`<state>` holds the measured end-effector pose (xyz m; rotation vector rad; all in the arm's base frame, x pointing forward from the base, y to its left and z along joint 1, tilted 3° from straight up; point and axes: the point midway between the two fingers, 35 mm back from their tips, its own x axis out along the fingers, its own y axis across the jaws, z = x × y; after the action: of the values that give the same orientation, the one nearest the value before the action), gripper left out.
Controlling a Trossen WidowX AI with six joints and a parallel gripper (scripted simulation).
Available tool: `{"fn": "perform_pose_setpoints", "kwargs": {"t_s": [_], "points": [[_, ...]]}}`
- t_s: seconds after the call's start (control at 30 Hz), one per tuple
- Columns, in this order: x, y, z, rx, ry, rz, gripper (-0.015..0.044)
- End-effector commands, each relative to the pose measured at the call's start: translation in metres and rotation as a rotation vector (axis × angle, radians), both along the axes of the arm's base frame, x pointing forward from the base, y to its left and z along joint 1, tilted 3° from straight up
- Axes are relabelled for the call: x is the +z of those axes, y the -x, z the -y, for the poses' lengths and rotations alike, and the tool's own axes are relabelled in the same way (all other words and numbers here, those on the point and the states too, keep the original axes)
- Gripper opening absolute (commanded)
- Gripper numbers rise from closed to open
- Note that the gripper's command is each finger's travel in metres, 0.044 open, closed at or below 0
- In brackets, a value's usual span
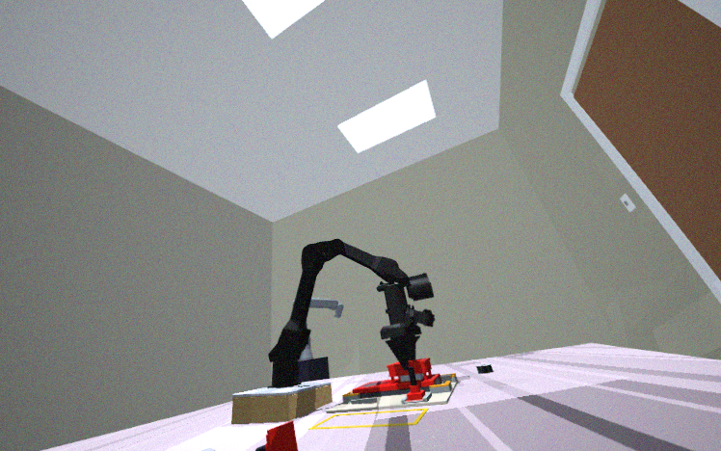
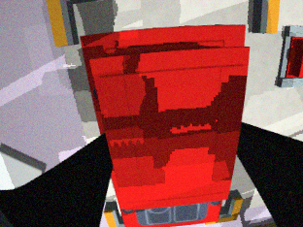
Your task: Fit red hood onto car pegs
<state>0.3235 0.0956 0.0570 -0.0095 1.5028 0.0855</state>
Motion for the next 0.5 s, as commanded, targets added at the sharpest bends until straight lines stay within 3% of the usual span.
{"fn": "perform_pose_setpoints", "kwargs": {"t_s": [0.0, 0.47], "points": [[-0.0023, -0.0003, 0.0004, -0.004, 0.002, 0.001, 0.0], [-0.0028, -0.0004, 0.0004, -0.003, 0.003, 0.001, 0.0]]}}
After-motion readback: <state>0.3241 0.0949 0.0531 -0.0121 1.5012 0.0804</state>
